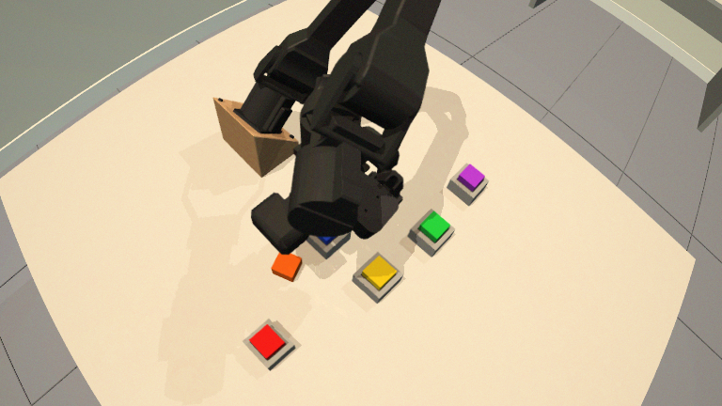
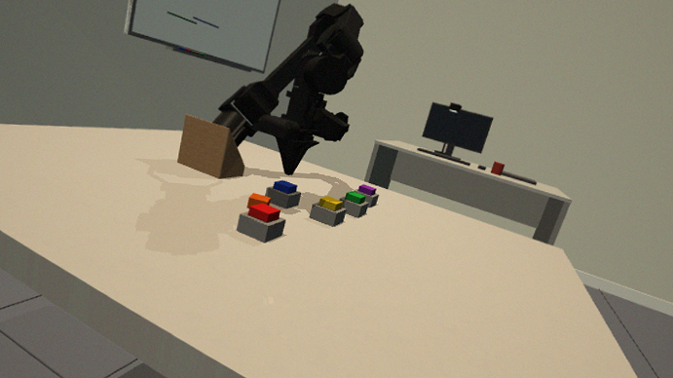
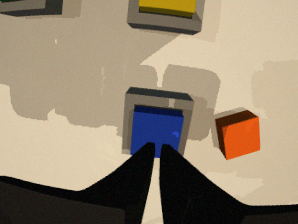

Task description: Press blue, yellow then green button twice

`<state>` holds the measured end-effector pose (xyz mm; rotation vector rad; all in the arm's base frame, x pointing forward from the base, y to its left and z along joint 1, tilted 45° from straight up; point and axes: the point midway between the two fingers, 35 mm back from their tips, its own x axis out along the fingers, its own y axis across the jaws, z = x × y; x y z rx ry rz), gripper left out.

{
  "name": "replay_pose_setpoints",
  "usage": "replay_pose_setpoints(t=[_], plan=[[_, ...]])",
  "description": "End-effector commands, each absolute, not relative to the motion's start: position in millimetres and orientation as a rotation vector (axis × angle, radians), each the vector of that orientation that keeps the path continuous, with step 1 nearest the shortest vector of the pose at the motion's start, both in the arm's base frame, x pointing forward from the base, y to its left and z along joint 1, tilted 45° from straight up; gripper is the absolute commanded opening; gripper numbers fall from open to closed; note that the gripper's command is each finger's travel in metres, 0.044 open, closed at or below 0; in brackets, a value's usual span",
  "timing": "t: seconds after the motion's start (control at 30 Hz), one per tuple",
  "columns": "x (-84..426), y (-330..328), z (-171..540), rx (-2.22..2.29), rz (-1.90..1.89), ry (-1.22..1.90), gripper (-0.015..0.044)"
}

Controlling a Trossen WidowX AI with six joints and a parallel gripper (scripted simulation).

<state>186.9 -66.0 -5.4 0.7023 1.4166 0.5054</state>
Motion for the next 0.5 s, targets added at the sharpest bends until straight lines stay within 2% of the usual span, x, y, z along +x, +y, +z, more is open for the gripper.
replay_pose_setpoints(t=[0.0,0.23,0.47], plan=[[185.9,-71.2,0.7,0.693,0.509,1.416,0.0020],[179.7,-113.0,42.9,0.692,0.508,1.418,0.0020],[187.7,-116.8,45.0,0.691,0.507,1.418,0.0020]])
